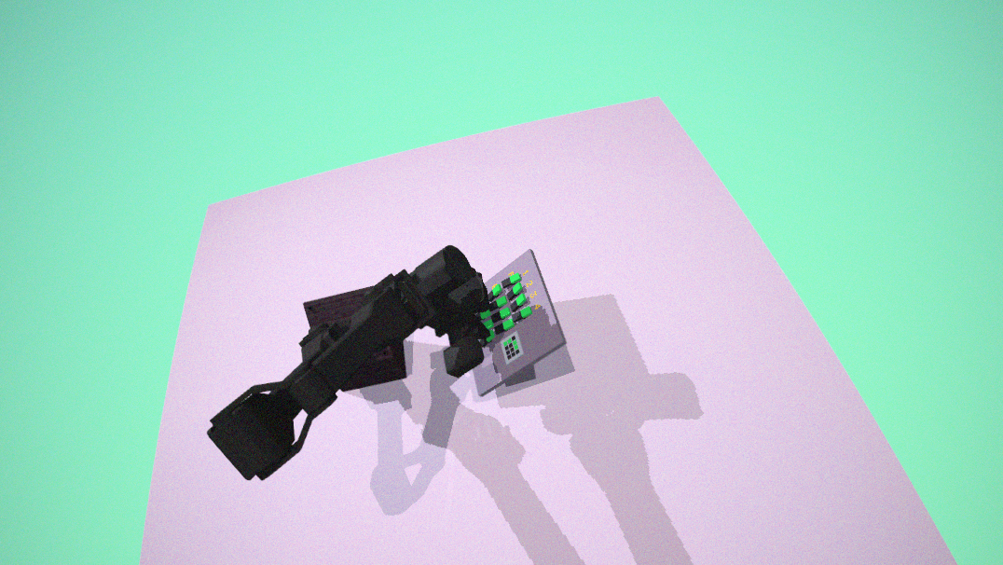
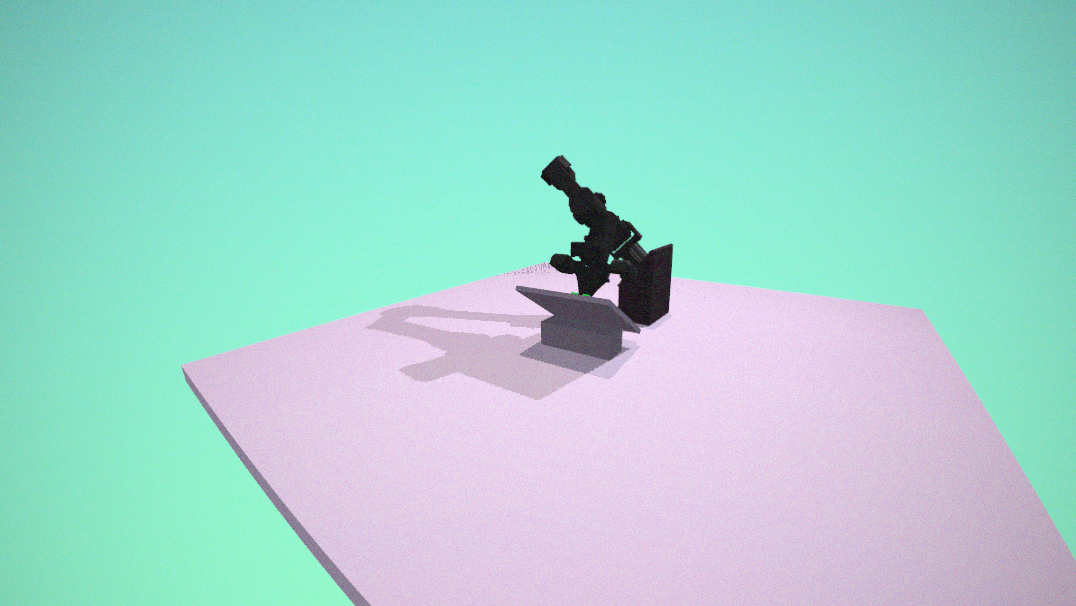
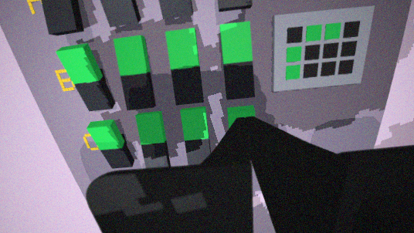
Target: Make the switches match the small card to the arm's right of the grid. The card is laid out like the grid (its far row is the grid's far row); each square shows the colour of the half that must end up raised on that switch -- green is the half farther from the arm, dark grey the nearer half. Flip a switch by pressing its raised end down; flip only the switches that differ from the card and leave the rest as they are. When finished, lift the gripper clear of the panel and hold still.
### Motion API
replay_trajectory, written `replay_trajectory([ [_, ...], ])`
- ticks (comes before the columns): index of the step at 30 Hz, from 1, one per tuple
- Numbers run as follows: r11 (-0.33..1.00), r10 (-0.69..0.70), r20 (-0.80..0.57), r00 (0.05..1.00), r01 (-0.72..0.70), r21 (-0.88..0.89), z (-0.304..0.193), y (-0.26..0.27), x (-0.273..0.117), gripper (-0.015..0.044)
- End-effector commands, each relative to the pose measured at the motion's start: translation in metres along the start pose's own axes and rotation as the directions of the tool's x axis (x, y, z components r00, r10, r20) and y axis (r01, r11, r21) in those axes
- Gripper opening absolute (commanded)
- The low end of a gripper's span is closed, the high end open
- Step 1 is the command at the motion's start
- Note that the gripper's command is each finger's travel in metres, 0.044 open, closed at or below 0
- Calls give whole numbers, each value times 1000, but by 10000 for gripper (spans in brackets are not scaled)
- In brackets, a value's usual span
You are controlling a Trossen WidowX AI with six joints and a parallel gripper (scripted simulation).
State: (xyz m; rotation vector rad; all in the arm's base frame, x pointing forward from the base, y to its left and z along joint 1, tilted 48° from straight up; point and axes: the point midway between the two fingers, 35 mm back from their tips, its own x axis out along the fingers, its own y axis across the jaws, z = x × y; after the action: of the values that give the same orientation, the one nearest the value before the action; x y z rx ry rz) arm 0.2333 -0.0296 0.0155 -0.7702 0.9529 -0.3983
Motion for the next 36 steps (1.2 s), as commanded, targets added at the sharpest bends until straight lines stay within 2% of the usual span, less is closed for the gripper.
replay_trajectory([
  [1,1000,6,1,1000,-6,-3,0,1,0,0],
  [36,1000,6,1,1000,-6,-3,0,1,5,0],
])
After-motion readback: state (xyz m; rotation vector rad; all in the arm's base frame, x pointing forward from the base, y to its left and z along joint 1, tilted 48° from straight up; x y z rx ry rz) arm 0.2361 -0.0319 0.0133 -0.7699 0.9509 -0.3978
